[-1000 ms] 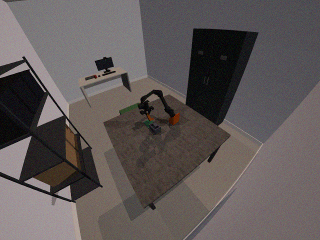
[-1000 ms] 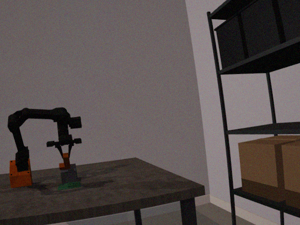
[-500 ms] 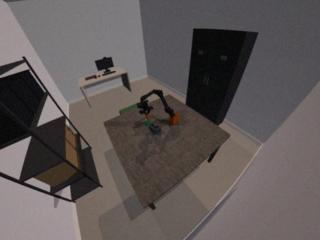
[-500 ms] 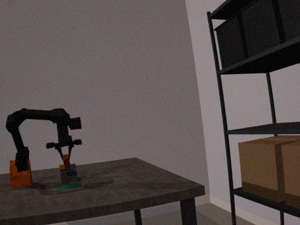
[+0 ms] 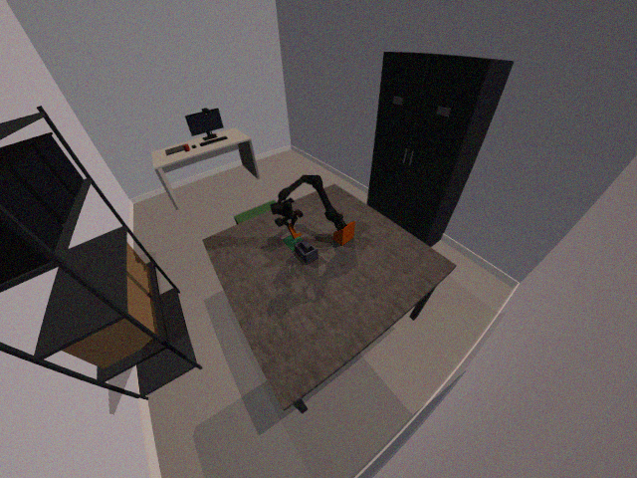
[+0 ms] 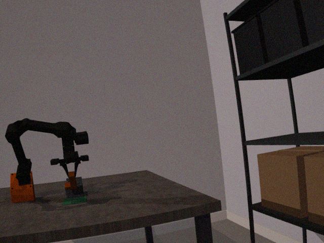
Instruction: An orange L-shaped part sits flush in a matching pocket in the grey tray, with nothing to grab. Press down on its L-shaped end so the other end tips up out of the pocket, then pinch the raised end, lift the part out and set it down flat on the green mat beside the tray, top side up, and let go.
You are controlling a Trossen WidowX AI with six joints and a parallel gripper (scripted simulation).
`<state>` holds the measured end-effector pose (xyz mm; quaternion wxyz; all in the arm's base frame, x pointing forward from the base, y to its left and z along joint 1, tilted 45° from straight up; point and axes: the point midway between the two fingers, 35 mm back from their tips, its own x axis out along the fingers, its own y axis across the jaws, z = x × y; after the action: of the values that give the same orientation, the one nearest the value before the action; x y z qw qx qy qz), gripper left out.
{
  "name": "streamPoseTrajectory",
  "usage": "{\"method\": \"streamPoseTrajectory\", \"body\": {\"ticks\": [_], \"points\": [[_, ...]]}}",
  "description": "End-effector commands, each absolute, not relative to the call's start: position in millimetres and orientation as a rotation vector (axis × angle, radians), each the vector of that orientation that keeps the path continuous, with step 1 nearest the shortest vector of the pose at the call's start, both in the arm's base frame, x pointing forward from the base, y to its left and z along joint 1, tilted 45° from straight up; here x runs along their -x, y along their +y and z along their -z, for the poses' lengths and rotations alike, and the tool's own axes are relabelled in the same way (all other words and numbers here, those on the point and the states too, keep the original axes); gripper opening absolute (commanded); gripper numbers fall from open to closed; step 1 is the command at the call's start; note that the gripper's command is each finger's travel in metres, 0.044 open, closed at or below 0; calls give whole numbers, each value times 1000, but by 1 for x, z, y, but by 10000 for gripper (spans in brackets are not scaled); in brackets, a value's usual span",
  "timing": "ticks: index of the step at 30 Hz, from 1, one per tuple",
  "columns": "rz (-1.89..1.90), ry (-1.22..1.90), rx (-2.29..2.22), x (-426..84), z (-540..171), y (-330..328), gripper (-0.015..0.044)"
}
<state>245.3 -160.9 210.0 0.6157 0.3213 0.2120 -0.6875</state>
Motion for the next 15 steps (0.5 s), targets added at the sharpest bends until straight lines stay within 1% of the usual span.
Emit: {"method": "streamPoseTrajectory", "body": {"ticks": [1, 15], "points": [[1584, 499, -738, -244, -204, -164, 0], [1584, 498, -737, -243, -189, -180, 0]]}}
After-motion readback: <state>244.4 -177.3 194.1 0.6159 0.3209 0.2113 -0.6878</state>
